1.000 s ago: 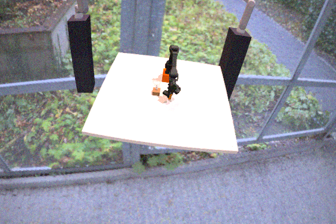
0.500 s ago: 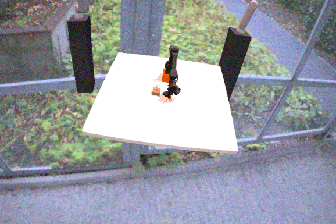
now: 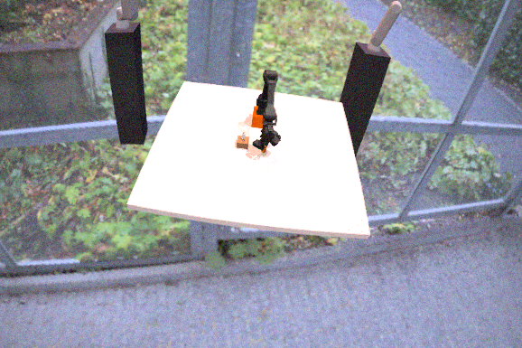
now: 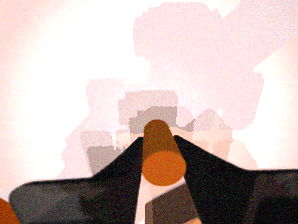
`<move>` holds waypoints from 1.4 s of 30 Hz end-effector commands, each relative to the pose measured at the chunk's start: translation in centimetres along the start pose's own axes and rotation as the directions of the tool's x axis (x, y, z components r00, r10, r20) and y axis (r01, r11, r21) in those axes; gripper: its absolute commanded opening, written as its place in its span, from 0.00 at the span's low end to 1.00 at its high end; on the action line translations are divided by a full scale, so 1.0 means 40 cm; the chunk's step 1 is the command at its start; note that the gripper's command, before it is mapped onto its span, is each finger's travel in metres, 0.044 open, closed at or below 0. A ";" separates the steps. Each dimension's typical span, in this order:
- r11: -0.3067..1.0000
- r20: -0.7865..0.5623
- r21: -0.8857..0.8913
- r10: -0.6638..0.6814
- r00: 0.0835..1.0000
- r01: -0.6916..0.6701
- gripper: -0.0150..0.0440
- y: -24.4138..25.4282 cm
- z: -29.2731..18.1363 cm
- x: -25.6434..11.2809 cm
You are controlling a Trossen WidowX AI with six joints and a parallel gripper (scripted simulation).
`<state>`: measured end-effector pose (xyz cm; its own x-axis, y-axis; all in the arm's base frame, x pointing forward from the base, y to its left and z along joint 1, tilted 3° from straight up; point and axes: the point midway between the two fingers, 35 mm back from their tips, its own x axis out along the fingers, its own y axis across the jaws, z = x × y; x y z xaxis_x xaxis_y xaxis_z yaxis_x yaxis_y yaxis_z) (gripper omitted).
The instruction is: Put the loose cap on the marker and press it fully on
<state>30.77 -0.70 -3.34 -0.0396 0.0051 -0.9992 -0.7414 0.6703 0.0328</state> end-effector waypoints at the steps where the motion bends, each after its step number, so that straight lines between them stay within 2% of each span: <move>1: 1.000 0.014 -0.001 -0.011 1.000 0.011 0.25 -0.008 0.008 -0.047; 9: 1.000 0.014 -0.001 -0.011 1.000 0.011 0.25 -0.005 0.004 -0.111; 15: 1.000 0.014 -0.001 -0.011 1.000 0.011 0.25 -0.007 -0.001 -0.118; 42: 1.000 0.008 0.000 -0.015 1.000 0.015 0.25 -0.074 -0.222 -0.211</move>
<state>28.12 -8.20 4.55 -0.0234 0.0071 -0.9997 -0.7391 0.6733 0.0221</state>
